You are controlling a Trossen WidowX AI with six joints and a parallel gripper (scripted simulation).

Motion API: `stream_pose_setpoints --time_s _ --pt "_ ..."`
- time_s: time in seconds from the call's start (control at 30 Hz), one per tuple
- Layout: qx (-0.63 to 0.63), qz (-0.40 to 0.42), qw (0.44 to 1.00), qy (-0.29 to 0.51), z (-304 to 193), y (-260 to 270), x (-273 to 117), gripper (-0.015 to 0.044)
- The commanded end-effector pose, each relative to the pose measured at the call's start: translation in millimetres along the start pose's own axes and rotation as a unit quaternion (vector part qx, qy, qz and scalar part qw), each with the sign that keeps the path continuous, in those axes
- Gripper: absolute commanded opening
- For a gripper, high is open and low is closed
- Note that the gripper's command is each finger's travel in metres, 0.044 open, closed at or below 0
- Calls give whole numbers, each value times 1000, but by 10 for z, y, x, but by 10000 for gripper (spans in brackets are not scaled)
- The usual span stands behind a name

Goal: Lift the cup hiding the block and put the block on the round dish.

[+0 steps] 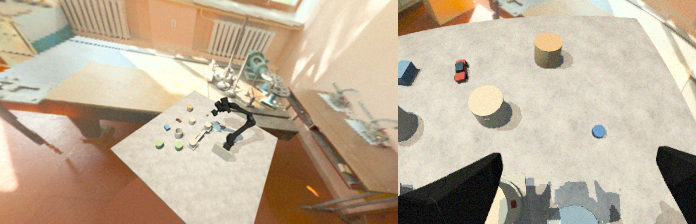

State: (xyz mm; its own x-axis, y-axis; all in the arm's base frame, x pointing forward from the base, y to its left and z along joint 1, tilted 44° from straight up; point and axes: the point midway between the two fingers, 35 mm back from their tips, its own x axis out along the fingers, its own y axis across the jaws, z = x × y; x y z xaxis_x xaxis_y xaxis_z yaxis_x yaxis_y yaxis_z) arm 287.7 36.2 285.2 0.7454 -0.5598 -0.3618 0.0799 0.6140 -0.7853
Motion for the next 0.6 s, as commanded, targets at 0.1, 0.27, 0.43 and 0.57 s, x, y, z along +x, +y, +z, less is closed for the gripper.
stream_pose_setpoints --time_s 0.1,0.27,0.43,0.57 --pt "0 79 997 -2 -242 1004 -296 440" --pt "0 103 995 -1 -483 1417 -516 440" --pt "0 112 994 -4 -786 1714 -729 440" --pt "2 108 994 -14 -1051 1862 -878 440"
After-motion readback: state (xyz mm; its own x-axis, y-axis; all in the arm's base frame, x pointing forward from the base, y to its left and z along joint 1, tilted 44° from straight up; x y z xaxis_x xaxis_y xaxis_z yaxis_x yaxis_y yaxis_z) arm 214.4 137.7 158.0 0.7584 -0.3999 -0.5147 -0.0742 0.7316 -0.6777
